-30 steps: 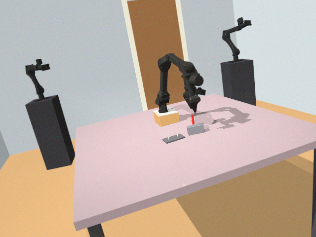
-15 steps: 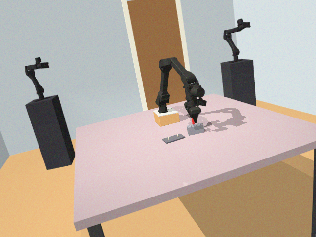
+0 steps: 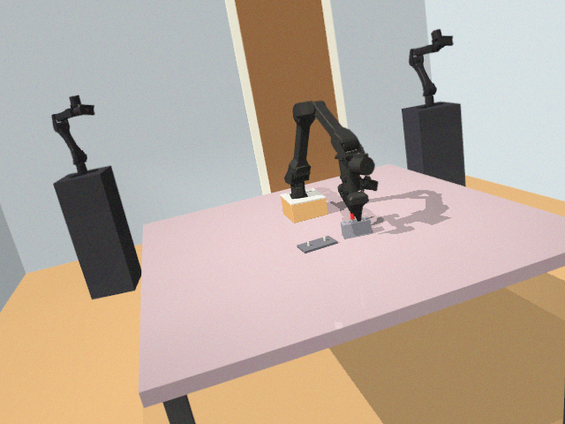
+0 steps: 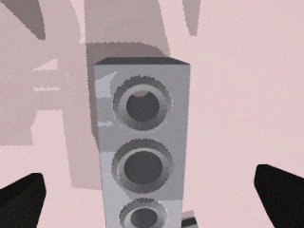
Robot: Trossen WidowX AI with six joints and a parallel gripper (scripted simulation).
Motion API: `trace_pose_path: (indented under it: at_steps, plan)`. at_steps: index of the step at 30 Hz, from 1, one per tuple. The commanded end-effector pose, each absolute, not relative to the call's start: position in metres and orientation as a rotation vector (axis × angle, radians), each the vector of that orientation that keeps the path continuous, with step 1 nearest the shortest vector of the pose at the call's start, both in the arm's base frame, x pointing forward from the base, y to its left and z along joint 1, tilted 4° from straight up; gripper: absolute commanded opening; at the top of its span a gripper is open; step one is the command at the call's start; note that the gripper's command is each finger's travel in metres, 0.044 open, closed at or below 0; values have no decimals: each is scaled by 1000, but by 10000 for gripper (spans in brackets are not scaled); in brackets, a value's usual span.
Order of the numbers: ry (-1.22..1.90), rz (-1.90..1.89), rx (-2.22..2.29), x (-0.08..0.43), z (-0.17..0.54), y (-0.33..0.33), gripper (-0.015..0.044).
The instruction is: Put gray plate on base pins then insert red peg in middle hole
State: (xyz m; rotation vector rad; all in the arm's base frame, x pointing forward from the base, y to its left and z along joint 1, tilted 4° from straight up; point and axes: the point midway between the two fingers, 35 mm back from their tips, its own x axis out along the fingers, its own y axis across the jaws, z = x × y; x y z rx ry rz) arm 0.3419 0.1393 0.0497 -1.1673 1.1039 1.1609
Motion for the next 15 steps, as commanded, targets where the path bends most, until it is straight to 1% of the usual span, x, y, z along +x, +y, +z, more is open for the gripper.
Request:
trace_pose_path:
  at_steps: [1, 15]
  plan:
    - [1122, 1161, -1164, 340, 39, 138, 440]
    - [1122, 1161, -1163, 342, 16, 140, 440]
